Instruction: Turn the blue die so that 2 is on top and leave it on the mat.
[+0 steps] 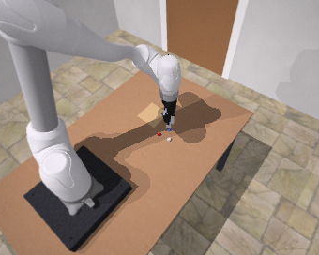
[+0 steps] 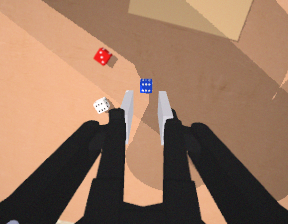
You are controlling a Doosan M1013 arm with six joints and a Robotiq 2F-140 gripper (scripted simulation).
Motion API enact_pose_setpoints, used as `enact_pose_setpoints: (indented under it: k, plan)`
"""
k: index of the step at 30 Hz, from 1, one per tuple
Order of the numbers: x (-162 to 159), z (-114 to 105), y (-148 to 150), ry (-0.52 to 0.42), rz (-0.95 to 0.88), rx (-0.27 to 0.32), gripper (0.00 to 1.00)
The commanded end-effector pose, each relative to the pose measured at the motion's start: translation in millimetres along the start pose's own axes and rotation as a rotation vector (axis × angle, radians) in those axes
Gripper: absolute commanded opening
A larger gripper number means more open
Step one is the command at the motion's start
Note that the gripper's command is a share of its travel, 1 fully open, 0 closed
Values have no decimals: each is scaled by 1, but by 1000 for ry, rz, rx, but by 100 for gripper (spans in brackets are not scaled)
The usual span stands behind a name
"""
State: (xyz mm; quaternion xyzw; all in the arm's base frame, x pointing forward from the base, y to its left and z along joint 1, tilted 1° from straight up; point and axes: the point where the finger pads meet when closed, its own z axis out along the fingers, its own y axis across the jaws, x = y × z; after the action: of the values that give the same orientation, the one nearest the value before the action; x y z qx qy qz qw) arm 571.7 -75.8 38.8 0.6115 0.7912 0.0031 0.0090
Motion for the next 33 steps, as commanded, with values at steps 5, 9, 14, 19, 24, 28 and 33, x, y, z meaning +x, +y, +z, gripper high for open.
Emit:
enact_pose_setpoints:
  k: [5,9,14,19,24,28,33]
  plan:
    - [0,7,0,0,0,0,19]
    - [0,13,0,0,0,0,19]
    - [0,20,0,0,0,0,19]
    - [0,23,0,0,0,0,19]
    - [0,28,0,0,0,0,19]
    - [0,29,0,0,0,0,19]
    - [0,30,0,0,0,0,19]
